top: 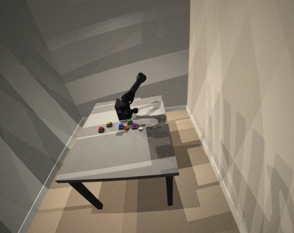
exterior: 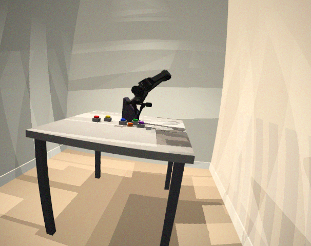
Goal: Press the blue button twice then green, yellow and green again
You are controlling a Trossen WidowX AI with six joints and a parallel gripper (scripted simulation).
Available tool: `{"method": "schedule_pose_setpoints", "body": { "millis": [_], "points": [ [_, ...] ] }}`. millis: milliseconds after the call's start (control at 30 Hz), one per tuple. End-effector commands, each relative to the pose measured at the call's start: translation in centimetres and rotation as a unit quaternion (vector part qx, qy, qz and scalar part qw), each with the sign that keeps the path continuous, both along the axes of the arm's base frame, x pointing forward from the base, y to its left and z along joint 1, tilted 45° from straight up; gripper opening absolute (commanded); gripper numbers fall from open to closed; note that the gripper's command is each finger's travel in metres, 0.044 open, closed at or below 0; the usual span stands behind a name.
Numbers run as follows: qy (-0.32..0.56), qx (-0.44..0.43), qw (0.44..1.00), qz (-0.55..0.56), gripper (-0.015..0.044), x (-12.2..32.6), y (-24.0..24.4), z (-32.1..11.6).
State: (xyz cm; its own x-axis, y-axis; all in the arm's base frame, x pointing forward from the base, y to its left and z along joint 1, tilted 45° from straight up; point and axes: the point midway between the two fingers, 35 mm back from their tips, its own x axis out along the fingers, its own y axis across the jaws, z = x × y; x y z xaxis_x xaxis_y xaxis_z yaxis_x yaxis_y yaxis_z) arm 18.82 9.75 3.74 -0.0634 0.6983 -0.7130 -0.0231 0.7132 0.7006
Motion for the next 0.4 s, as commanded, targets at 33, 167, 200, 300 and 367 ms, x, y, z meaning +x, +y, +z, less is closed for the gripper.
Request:
{"method": "schedule_pose_setpoints", "body": {
  "millis": [33, 167, 200, 300, 367],
  "points": [
    [-0.018, 0.001, 1.000, 0.004, 0.0204, 3.2, 1.7, 4.8],
    [-0.014, 0.003, 1.000, 0.002, 0.0309, 4.7, 3.6, 9.9],
    [-0.012, 0.003, 1.000, 0.001, 0.0335, 4.8, 4.0, 11.0],
    [-0.011, 0.004, 1.000, 0.000, 0.0400, 4.9, 4.3, 11.8],
    [-0.011, 0.004, 1.000, 0.000, 0.0400, 4.9, 4.3, 11.8]
  ]
}}
